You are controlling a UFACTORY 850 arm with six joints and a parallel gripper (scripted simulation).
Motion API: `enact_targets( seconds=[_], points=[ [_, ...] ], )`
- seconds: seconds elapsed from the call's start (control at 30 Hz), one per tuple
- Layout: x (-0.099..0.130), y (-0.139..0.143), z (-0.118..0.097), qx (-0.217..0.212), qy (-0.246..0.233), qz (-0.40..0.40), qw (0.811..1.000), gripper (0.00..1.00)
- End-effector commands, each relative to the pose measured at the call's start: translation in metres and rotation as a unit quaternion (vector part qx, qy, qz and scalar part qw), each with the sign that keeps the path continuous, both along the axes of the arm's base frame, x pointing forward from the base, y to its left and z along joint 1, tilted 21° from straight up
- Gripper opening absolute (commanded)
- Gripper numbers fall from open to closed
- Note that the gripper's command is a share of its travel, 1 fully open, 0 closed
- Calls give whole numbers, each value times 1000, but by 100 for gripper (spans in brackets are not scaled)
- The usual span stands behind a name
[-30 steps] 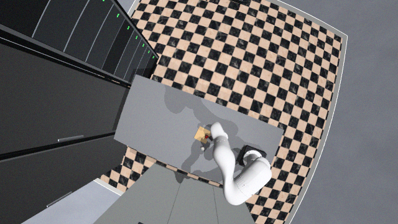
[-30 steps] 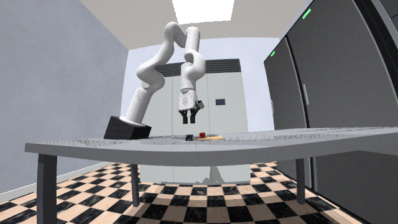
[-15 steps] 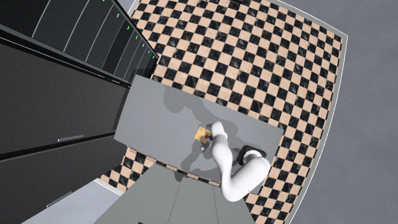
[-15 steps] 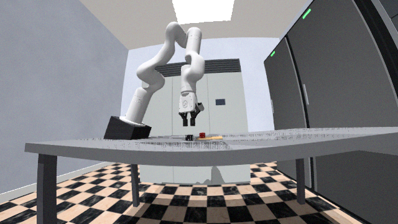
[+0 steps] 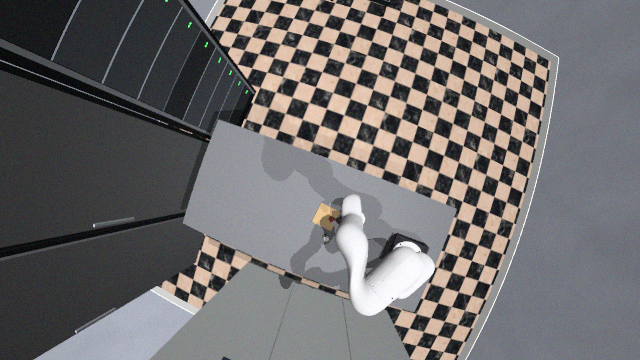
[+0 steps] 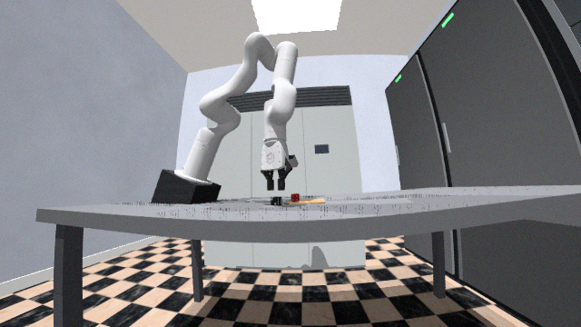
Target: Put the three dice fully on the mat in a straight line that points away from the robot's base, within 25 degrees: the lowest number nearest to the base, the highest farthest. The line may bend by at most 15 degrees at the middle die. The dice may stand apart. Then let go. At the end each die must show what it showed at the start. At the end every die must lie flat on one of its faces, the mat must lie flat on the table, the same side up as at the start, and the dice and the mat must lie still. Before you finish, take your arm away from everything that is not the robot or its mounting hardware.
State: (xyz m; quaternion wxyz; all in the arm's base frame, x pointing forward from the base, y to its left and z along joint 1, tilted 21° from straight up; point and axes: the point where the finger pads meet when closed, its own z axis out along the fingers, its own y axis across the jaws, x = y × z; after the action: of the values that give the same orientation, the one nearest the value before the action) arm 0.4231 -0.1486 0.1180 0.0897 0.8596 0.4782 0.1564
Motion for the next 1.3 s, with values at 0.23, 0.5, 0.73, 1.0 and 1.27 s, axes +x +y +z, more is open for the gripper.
enact_targets(
  seconds=[0.23,0.5,0.73,1.0,1.27],
  points=[
    [5,0,-13,-5,-4,-1,1000,47],
    [6,0,-14,-5,-4,-1,1000,47],
    [6,0,-14,-5,-4,-1,1000,47],
    [6,0,-14,-5,-4,-1,1000,47],
    [6,0,-14,-5,-4,-1,1000,47]
  ],
)
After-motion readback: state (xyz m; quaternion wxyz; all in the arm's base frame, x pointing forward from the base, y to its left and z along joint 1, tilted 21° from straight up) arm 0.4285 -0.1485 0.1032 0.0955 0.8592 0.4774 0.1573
